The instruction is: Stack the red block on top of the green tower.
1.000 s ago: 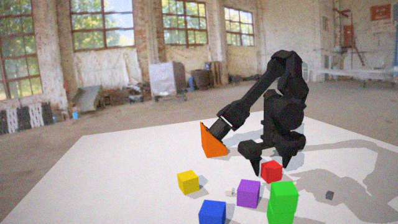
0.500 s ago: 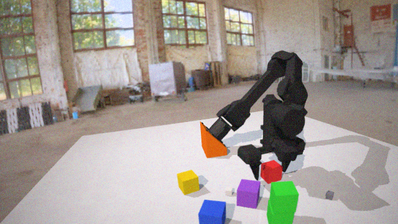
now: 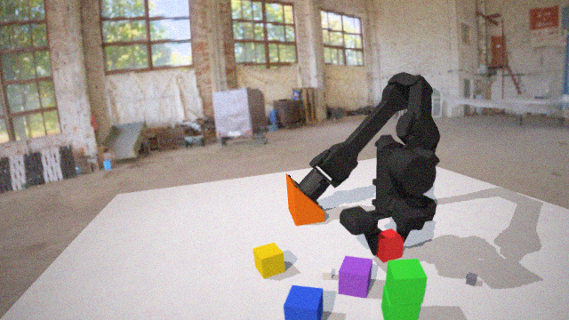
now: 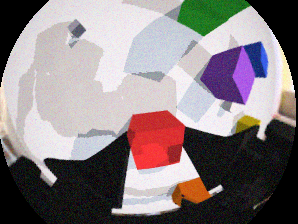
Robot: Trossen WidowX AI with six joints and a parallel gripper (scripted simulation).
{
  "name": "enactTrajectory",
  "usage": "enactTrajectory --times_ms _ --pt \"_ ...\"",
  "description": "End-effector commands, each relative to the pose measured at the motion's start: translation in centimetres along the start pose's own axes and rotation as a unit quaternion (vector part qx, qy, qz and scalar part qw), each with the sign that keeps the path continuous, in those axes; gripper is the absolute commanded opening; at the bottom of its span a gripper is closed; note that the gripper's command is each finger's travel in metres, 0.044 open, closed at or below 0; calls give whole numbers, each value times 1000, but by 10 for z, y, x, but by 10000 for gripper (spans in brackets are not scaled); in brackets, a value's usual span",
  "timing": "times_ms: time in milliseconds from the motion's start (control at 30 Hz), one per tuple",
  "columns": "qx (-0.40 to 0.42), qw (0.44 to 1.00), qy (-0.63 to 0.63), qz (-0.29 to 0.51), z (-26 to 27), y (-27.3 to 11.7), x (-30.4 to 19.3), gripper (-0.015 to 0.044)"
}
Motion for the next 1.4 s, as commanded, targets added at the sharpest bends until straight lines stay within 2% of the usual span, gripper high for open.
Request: enactTrajectory --times_ms 0,233,400,1167,1367 --pt "2 1000 2 -1 0 0 0 177" --pt "2 1000 2 -1 0 0 0 131" --pt "1 1000 2 -1 0 -11 1 0" --pt "0 1000 3 0 -1 -109 0 0" --pt "0 1000 3 0 -1 -117 0 0"
Point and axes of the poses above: the point midway between the two fingers, 35 mm back from their tips, its own y axis out along the fingers, its own z axis across the jaws, x = y × z, the point moved 2 cm from there along -y, back along the fingers, and after that the axes turned 3 degrees about y, right-handed, at the moved point
